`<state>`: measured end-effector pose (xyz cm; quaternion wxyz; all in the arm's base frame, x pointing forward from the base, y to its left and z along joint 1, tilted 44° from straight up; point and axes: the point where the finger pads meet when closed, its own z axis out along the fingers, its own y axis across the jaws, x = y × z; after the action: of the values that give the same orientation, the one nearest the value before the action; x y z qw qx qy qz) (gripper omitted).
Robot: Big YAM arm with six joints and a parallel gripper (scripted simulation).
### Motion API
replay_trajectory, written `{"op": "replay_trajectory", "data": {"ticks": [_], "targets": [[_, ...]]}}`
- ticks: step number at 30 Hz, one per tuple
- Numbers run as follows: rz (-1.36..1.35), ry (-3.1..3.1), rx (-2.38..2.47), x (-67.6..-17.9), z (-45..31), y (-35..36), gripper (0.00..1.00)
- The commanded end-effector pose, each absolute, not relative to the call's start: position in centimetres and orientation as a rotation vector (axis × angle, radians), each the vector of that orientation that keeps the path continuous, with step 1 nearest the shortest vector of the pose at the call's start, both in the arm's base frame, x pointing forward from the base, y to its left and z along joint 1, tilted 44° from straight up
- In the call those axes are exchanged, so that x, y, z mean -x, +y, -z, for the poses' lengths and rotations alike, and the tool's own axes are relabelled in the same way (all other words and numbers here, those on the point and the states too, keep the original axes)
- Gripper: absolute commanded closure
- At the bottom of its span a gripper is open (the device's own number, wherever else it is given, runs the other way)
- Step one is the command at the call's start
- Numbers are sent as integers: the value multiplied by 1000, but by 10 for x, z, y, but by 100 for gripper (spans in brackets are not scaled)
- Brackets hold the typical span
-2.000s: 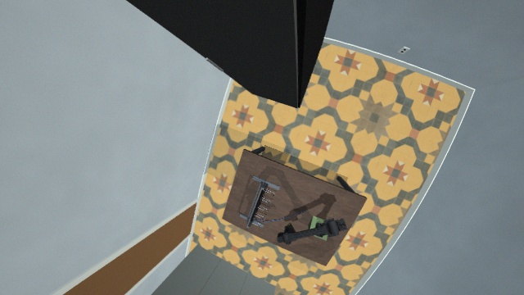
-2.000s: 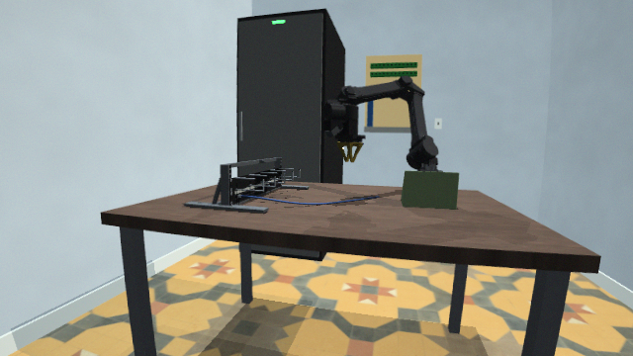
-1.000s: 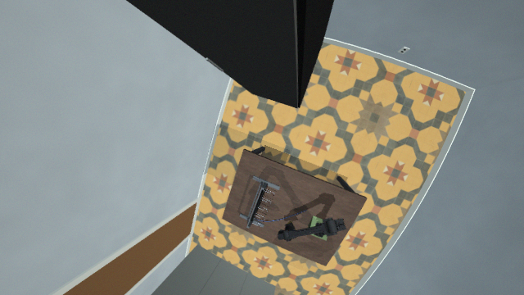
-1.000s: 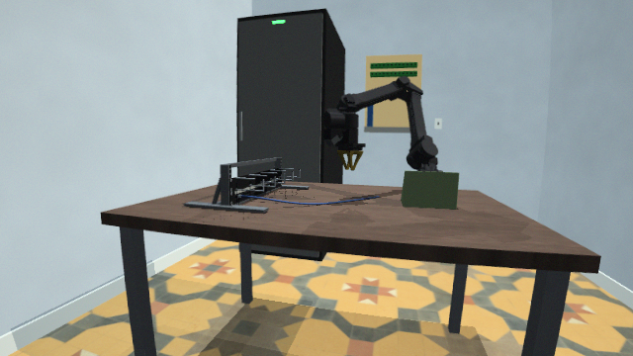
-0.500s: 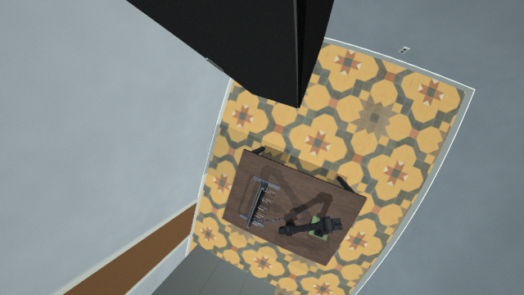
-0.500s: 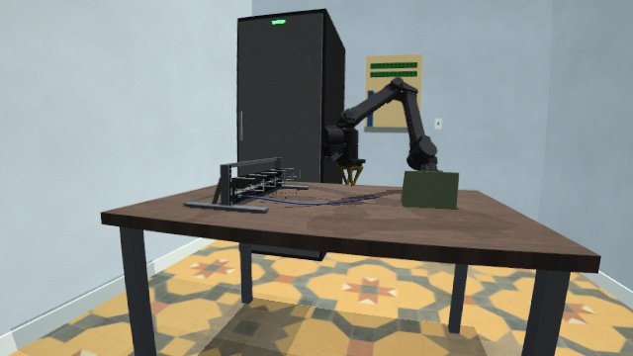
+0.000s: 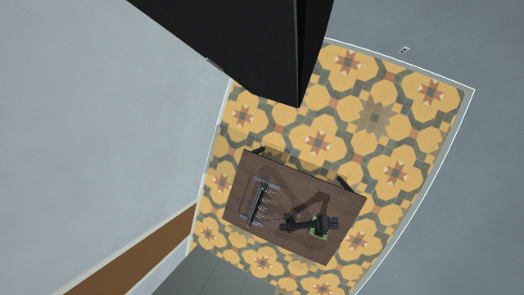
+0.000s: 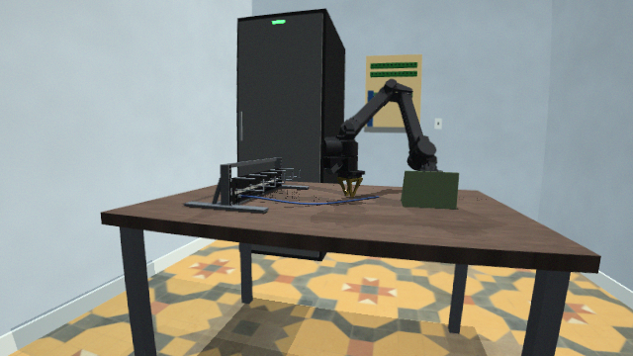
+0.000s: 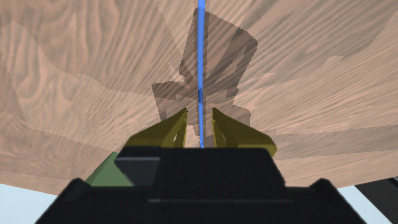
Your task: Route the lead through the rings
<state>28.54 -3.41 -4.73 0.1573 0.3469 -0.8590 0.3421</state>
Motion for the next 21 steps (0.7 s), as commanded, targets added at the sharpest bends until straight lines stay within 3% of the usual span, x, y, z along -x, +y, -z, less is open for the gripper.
{"op": "replay_trajectory", "data": {"ticks": [1,21], "targets": [[-975,-2450,-1024,-290,51,-36,69],[-982,-2458,-1037,-293,52,-37,69]]}}
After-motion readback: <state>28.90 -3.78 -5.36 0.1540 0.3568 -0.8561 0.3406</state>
